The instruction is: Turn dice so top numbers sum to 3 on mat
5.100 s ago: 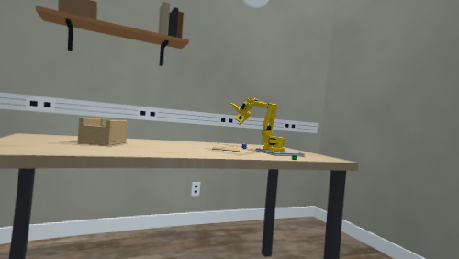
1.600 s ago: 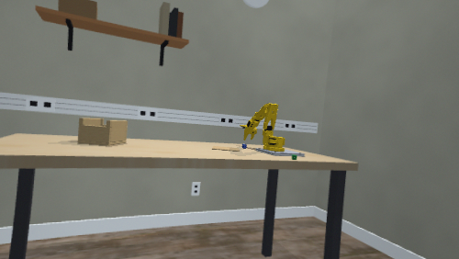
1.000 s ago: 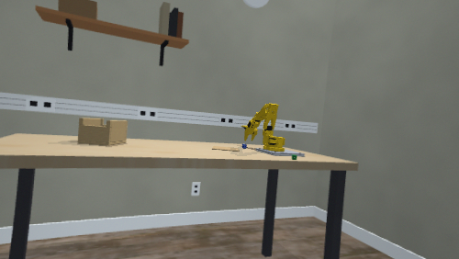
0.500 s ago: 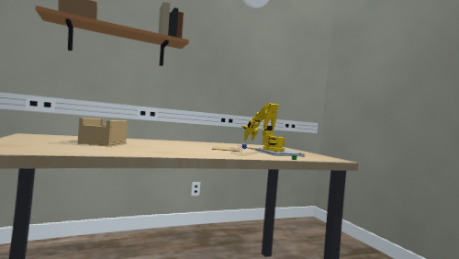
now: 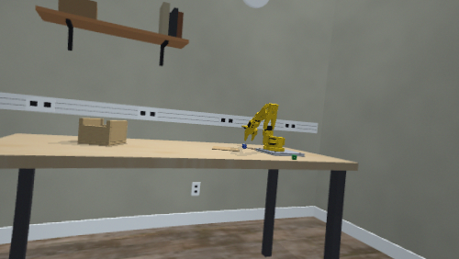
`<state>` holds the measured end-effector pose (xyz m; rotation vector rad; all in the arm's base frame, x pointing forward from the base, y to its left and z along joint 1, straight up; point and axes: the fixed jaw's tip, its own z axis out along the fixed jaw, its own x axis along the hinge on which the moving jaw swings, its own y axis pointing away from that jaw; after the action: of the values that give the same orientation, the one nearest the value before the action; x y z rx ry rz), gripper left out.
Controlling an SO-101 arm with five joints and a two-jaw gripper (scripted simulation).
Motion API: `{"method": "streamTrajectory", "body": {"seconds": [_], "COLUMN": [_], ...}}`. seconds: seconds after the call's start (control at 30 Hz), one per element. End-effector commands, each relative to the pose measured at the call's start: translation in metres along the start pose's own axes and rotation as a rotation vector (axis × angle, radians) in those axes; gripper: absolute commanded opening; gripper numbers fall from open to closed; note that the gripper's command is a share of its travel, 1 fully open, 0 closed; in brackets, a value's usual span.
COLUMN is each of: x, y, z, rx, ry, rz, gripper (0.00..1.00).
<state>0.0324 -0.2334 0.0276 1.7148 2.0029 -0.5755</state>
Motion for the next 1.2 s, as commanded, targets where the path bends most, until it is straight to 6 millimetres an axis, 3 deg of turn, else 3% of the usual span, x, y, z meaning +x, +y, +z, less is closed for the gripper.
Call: {"method": "streamTrajectory", "body": {"seconds": [0.0,0.73,1.17], "x": [0.001,0.004,0.037], "y": [-0.001,0.003,0.034], "z": [-0.001,-0.005,-0.037], "rx": [0.003,-0.007,-0.102], "ry": [-0.006,-0.006,-0.011], "rz": [0.016,0.002,-0.133], "gripper": [0.28,0.28,0.28]}}
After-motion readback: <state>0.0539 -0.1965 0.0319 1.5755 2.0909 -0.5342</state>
